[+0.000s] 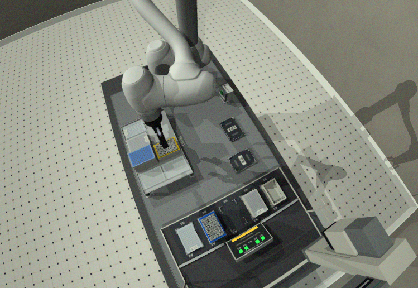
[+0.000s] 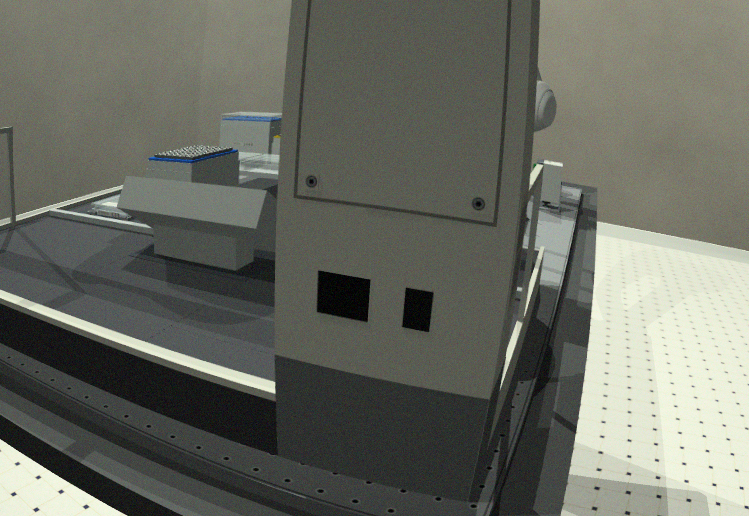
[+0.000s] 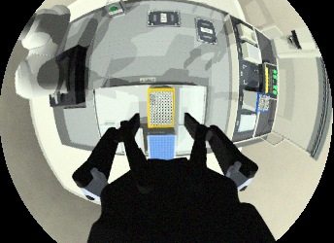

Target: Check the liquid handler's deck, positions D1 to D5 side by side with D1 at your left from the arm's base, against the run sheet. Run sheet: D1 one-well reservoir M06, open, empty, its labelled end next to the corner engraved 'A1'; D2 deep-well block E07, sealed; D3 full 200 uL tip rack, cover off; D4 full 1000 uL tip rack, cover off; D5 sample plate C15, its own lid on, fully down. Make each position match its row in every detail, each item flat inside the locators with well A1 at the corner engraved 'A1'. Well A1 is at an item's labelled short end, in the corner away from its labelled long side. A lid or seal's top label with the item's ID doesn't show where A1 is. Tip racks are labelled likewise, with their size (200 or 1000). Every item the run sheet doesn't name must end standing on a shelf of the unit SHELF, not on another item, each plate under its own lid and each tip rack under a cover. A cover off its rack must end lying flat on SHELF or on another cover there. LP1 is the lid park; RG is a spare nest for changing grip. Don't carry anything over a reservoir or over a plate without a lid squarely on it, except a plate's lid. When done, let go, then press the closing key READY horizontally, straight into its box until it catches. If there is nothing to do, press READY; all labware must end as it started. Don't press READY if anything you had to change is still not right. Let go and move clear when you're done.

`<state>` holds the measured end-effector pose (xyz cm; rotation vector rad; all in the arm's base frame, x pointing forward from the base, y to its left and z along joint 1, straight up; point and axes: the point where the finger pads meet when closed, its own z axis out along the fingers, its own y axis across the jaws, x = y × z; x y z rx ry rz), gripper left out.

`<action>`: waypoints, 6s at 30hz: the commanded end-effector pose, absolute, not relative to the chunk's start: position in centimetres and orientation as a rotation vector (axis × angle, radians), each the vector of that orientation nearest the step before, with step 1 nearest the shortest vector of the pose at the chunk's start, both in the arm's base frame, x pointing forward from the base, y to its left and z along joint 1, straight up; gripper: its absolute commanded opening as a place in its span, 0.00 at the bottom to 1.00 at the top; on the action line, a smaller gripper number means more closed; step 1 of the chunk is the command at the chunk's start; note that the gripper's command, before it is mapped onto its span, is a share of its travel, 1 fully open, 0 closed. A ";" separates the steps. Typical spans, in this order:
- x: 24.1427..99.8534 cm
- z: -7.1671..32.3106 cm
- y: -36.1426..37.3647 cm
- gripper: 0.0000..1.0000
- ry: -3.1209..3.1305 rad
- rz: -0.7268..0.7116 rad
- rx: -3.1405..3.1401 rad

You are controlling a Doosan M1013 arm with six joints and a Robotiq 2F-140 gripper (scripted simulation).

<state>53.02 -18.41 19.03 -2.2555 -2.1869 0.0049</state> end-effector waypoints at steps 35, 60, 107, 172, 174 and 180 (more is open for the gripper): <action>53.0 13.7 -18.4 0.66 -2.187 0.004 -2.256; 53.0 10.2 -18.4 0.66 -2.187 0.004 -2.256; 53.0 3.4 -18.4 0.66 -2.187 0.004 -2.256; 53.0 5.7 -18.4 0.10 -2.187 0.004 -2.256; 53.0 5.9 -18.4 0.10 -2.187 0.004 -2.256; 53.0 6.7 -18.4 0.10 -2.187 0.004 -2.256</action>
